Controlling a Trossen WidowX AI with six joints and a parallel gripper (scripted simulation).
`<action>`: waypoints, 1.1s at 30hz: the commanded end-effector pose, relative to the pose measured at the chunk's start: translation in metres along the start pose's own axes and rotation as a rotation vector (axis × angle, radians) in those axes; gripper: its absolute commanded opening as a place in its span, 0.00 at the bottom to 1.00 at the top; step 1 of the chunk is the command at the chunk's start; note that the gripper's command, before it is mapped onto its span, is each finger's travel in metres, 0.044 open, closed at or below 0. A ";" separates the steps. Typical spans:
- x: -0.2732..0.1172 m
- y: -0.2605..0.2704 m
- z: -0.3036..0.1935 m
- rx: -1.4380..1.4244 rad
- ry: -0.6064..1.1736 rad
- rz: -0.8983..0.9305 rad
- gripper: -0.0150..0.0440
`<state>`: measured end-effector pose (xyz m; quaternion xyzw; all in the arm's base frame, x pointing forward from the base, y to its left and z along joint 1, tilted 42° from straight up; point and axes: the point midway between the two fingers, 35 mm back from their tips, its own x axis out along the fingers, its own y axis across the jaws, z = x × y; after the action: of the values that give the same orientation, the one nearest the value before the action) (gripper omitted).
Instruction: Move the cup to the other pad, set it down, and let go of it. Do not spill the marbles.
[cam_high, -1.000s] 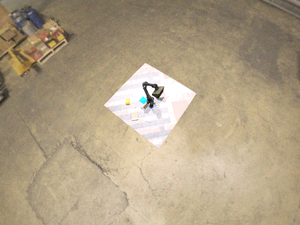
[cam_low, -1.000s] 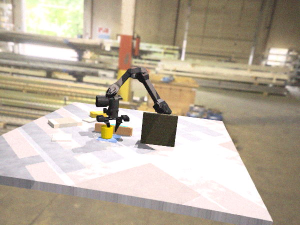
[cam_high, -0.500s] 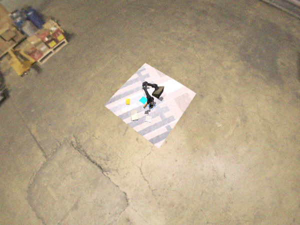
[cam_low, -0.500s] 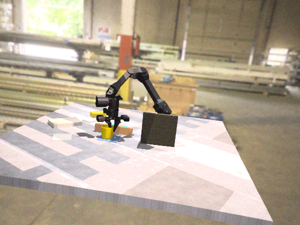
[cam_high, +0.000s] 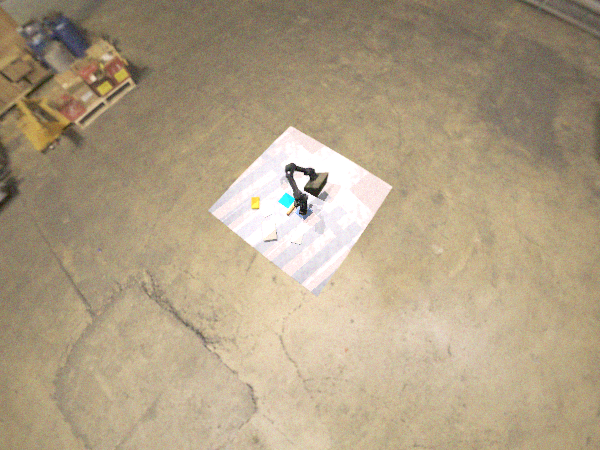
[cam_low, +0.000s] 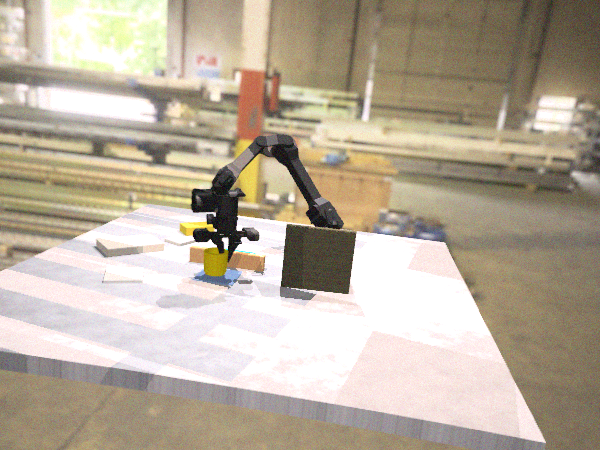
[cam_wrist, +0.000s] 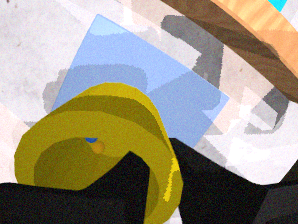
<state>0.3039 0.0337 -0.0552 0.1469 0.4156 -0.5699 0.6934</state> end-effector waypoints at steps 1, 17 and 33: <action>-0.016 0.003 -0.001 0.005 0.003 0.012 0.25; -0.068 0.002 -0.001 0.001 0.001 0.013 0.25; -0.064 0.002 -0.001 -0.005 -0.003 0.013 0.25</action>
<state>0.3047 0.0776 -0.0087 0.1473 0.4151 -0.5652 0.6975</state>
